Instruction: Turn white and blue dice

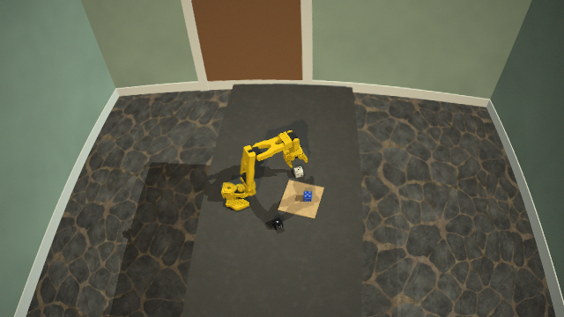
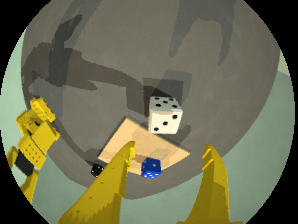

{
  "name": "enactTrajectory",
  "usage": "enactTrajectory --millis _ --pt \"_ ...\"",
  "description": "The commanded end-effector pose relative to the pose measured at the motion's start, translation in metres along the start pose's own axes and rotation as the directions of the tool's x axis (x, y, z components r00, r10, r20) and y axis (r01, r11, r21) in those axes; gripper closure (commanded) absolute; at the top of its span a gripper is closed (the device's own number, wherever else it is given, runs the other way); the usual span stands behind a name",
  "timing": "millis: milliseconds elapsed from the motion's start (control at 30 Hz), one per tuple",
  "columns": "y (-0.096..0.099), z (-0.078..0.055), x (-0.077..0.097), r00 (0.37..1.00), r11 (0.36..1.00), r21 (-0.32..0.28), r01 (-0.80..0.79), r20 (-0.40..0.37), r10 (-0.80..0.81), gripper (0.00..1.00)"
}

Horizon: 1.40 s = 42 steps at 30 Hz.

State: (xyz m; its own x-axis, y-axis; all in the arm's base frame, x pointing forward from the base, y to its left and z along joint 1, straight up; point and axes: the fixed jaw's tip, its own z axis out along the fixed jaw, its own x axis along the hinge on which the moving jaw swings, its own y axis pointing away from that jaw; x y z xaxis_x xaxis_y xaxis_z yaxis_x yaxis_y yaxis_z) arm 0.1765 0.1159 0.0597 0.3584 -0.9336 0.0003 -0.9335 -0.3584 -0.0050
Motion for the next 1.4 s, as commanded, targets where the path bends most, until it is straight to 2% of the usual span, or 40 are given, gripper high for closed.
enactTrajectory --millis 0,300,800,1367 --pt "-0.003 -0.003 -0.002 1.000 0.999 0.029 0.014 0.007 -0.015 0.65" --pt "-0.004 0.005 -0.003 1.000 0.999 0.029 0.014 0.007 -0.015 0.65" --pt "-0.004 0.031 -0.003 1.000 0.999 0.029 0.014 0.007 -0.015 0.65" --pt "-0.003 0.041 -0.003 1.000 0.999 0.029 0.014 0.007 -0.015 0.65"
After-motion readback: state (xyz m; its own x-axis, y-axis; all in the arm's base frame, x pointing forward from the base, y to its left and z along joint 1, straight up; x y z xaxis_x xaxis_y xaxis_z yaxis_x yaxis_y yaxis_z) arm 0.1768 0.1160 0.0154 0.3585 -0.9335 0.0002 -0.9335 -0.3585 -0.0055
